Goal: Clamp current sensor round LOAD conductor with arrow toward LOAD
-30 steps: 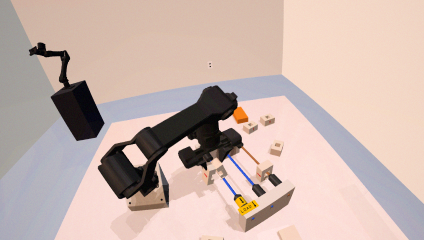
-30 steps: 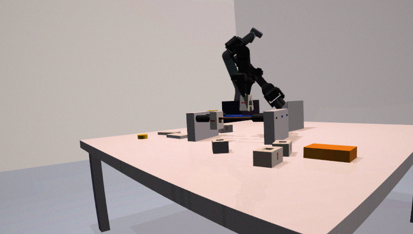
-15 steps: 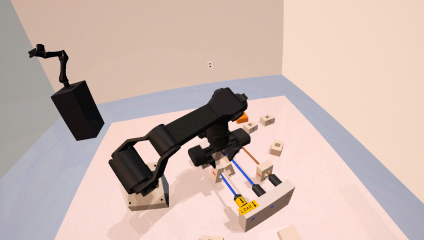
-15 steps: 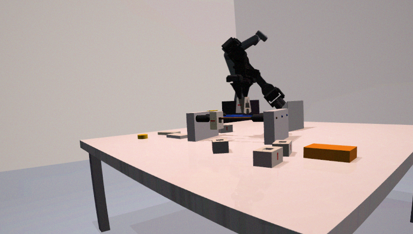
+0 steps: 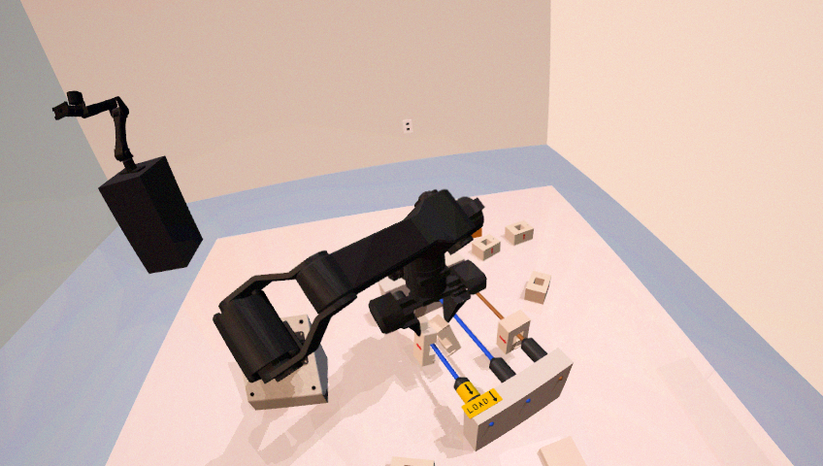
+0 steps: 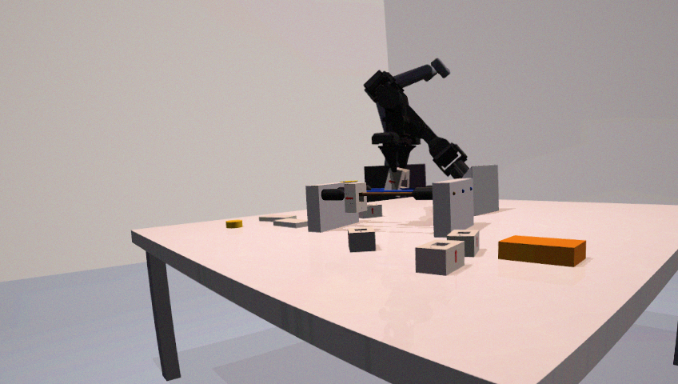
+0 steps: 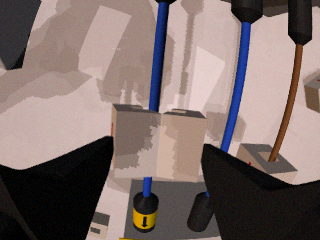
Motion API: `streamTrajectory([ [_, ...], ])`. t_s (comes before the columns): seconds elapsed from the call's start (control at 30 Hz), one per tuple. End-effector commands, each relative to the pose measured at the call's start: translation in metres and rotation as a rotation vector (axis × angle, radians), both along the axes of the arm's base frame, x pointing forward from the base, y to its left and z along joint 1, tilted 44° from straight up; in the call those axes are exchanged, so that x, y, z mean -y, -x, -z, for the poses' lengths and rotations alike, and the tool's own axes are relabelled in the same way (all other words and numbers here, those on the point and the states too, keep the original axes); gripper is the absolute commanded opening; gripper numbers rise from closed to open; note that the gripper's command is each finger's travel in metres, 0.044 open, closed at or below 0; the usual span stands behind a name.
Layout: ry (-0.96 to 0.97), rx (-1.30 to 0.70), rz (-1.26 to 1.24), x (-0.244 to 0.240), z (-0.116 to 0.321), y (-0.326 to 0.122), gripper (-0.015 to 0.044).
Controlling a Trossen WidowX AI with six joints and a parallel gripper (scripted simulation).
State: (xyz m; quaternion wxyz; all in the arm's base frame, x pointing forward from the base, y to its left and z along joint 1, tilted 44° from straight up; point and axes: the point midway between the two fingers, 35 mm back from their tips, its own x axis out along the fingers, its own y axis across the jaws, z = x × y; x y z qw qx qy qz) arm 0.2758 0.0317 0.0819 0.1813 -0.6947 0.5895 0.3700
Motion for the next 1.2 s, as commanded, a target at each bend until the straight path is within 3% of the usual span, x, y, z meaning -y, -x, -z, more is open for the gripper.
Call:
streamTrajectory([
  [0.0,0.006,-0.006,-0.005,0.006,0.006,0.002,0.0000],
  [1.17,0.002,0.000,0.001,0.014,0.013,0.001,0.0000],
])
